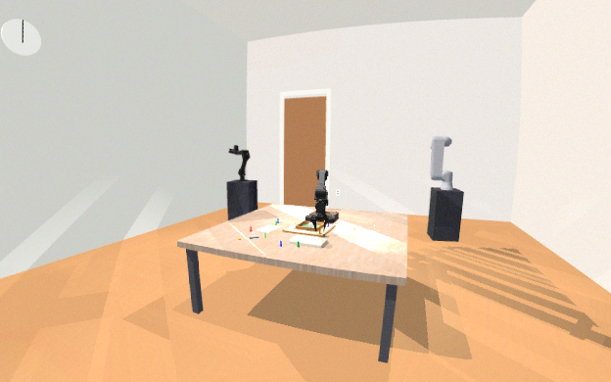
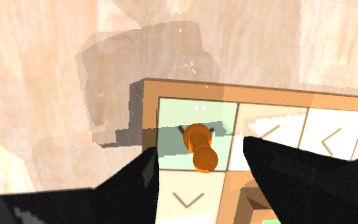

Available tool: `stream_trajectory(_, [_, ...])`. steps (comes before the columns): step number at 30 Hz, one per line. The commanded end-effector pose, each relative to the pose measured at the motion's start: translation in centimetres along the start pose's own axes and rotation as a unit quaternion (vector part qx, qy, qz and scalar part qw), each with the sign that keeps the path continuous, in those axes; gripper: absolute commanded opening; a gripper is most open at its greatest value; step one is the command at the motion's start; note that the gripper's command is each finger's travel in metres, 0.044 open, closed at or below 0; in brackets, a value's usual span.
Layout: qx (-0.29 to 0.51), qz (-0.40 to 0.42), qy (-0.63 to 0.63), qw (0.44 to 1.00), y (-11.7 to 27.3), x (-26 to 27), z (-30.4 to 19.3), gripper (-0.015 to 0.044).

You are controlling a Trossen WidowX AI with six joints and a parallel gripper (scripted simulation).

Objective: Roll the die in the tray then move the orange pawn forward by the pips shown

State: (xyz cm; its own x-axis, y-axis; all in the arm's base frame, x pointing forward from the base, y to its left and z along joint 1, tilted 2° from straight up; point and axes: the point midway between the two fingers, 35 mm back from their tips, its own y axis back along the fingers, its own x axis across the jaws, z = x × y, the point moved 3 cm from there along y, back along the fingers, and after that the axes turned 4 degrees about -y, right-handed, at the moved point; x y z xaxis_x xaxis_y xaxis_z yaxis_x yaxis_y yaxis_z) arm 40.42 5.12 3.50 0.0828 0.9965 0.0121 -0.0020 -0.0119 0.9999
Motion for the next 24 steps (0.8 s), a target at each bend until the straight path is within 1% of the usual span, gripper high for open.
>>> stream_trajectory(1, [-0.004, 0.002, -0.002, 1.000, 3.5, 0.0, 0.2, 0.0341])
stream_trajectory(3, [-0.004, 0.002, -0.003, 1.000, 4.7, 0.0, 0.1, 0.0394])
stream_trajectory(5, [-0.004, 0.002, -0.003, 1.000, 4.7, 0.0, 0.1, 0.0440])
stream_trajectory(9, [-0.004, 0.002, -0.003, 1.000, 5.2, -0.1, 0.0, 0.0440])
stream_trajectory(11, [-0.004, 0.002, -0.007, 1.000, 6.4, -1.0, -1.2, 0.0440])
stream_trajectory(17, [-0.001, 0.000, -0.026, 1.000, 10.5, -4.6, -7.5, 0.0440])
stream_trajectory(23, [0.003, -0.002, -0.044, 0.999, 12.6, -7.2, -14.7, 0.0440])
stream_trajectory(24, [-0.005, 0.000, -0.037, 0.999, 11.9, -5.8, -10.4, 0.0440])
